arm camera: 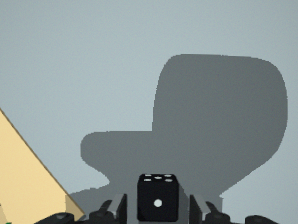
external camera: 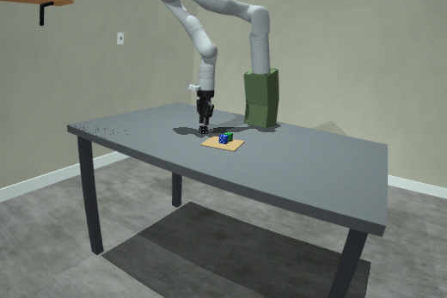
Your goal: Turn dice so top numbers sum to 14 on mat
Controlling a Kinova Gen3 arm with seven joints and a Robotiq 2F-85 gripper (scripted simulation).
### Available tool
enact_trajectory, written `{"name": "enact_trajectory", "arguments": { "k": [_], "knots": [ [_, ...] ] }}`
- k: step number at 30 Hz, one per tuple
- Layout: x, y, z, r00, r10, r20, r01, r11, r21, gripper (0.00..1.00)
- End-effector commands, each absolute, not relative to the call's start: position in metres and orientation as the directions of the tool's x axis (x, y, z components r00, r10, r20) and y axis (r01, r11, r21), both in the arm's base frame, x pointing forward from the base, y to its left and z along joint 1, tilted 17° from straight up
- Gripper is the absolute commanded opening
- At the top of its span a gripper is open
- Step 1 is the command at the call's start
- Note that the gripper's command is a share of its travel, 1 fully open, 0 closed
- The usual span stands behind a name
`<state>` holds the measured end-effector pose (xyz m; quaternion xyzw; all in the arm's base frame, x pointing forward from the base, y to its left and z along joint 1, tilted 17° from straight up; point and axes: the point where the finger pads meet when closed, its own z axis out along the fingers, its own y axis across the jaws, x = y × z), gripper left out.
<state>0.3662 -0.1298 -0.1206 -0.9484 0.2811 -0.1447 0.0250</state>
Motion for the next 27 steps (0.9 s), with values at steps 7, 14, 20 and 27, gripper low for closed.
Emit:
{"name": "enact_trajectory", "arguments": {
  "k": [7,14,20,27],
  "knots": [
    [0.3665,-0.13,-0.1201,0.8,-0.54,0.261,-0.526,-0.841,-0.129,0.46],
    [0.3665,-0.13,-0.1201,0.8,-0.54,0.261,-0.526,-0.841,-0.129,0.46],
    [0.3667,-0.13,-0.1208,0.8,-0.54,0.261,-0.526,-0.841,-0.129,0.46],
    [0.3691,-0.1303,-0.129,0.8,-0.54,0.261,-0.526,-0.841,-0.129,0.46]
  ]
}}
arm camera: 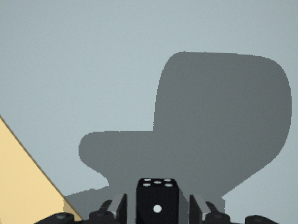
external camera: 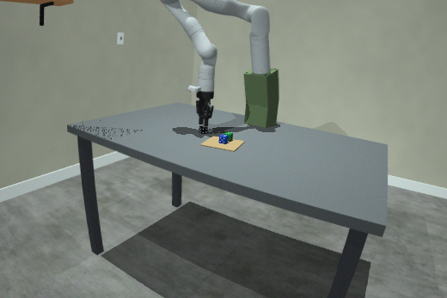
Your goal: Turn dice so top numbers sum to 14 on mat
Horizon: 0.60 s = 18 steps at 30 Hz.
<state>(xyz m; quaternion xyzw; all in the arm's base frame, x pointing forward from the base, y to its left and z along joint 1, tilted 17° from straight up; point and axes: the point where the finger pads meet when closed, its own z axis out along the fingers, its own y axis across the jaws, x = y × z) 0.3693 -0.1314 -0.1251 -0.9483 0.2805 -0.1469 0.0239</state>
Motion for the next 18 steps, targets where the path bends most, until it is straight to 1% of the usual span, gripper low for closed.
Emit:
{"name": "enact_trajectory", "arguments": {
  "k": [1,18],
  "knots": [
    [0.37,-0.13,-0.131,0.8,-0.54,0.261,-0.526,-0.841,-0.129,0.46],
    [0.377,-0.131,-0.155,0.8,-0.54,0.261,-0.526,-0.841,-0.129,0.46]
  ]
}}
